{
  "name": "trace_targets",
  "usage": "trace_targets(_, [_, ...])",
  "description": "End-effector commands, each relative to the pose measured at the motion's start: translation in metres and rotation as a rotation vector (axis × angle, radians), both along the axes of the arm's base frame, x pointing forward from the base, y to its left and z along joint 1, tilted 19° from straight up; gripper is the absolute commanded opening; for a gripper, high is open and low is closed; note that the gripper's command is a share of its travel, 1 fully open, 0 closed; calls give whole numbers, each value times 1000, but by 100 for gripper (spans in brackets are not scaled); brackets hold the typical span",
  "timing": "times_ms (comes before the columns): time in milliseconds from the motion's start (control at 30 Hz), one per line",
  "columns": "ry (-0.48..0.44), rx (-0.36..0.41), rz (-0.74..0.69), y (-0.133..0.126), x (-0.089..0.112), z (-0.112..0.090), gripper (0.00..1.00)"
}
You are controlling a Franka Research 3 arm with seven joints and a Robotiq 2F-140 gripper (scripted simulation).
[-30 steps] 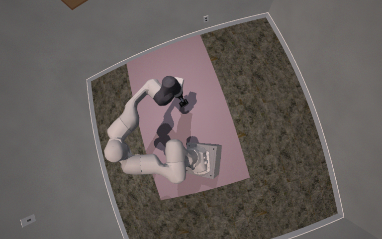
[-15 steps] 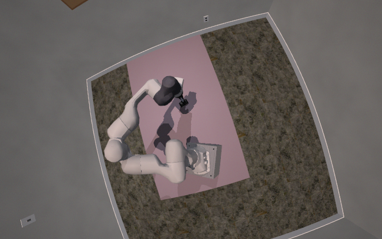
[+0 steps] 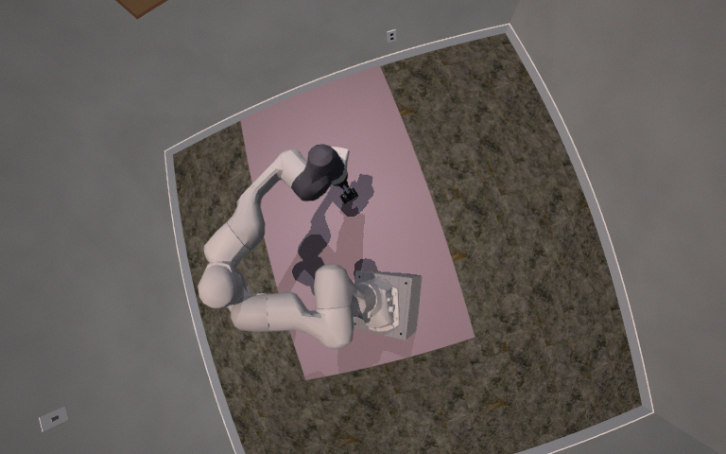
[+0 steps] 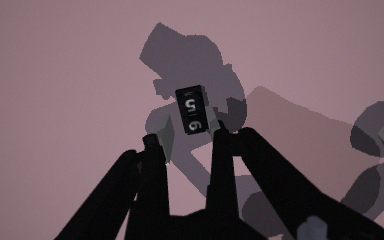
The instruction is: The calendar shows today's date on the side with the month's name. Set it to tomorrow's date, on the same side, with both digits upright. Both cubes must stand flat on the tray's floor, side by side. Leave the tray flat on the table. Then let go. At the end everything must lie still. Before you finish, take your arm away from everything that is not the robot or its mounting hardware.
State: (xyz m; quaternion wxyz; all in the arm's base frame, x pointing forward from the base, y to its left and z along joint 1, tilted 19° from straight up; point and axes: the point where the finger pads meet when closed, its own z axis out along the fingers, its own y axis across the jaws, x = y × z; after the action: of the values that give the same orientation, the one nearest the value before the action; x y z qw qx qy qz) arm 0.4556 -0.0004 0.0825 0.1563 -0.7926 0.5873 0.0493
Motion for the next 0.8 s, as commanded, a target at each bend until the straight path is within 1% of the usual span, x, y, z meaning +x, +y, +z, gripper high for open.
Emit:
trace_targets(0, [-1, -1, 8, 1, -1, -2, 28])
trace_targets(367, [-1, -1, 9, 2, -1, -7, 28])
trace_targets(767, [-1, -1, 9, 7, 1, -23, 28])
